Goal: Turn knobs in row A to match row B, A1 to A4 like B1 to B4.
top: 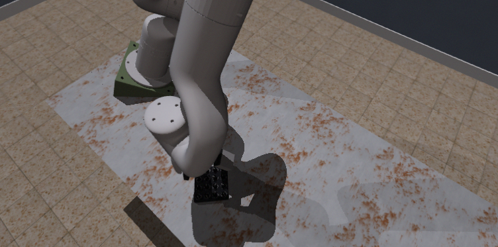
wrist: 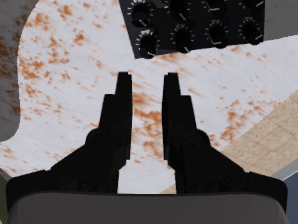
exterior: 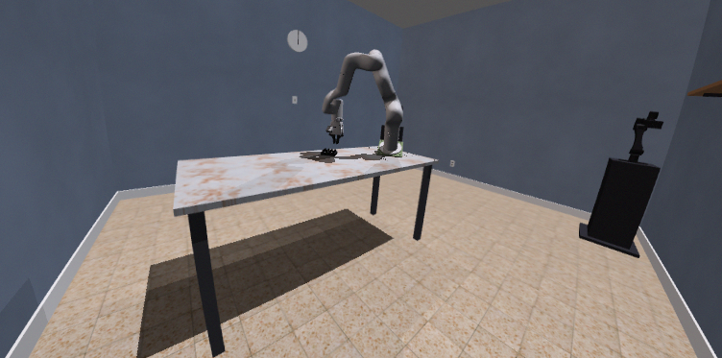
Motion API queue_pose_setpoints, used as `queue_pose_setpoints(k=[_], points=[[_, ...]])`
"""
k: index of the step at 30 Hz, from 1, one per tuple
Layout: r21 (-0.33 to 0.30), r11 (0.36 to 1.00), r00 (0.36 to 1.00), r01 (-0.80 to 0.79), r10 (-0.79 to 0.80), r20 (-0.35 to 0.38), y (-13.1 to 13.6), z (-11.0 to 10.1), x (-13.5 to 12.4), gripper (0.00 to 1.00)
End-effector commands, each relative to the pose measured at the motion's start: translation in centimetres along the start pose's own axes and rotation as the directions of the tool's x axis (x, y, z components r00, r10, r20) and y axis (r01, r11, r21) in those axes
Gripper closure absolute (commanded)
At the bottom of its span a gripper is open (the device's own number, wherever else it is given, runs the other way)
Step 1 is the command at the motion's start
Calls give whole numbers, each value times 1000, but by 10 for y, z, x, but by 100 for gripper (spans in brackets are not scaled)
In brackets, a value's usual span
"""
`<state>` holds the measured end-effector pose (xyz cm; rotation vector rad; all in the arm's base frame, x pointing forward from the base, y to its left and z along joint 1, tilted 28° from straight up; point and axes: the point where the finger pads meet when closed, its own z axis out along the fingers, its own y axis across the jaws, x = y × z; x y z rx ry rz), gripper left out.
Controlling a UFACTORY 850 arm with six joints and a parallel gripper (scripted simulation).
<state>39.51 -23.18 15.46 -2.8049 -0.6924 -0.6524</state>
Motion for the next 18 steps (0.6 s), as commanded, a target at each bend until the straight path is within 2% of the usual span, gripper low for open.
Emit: queue_pose_setpoints(k=[1, 9, 18], points=[[-13, 988, 988, 155, -155, -14, 1, -2, 0, 81], [-16, 922, 922, 387, -387, -10, 1, -5, 0, 81], [-17, 904, 904, 427, -427, -10, 1, -6, 0, 81]])
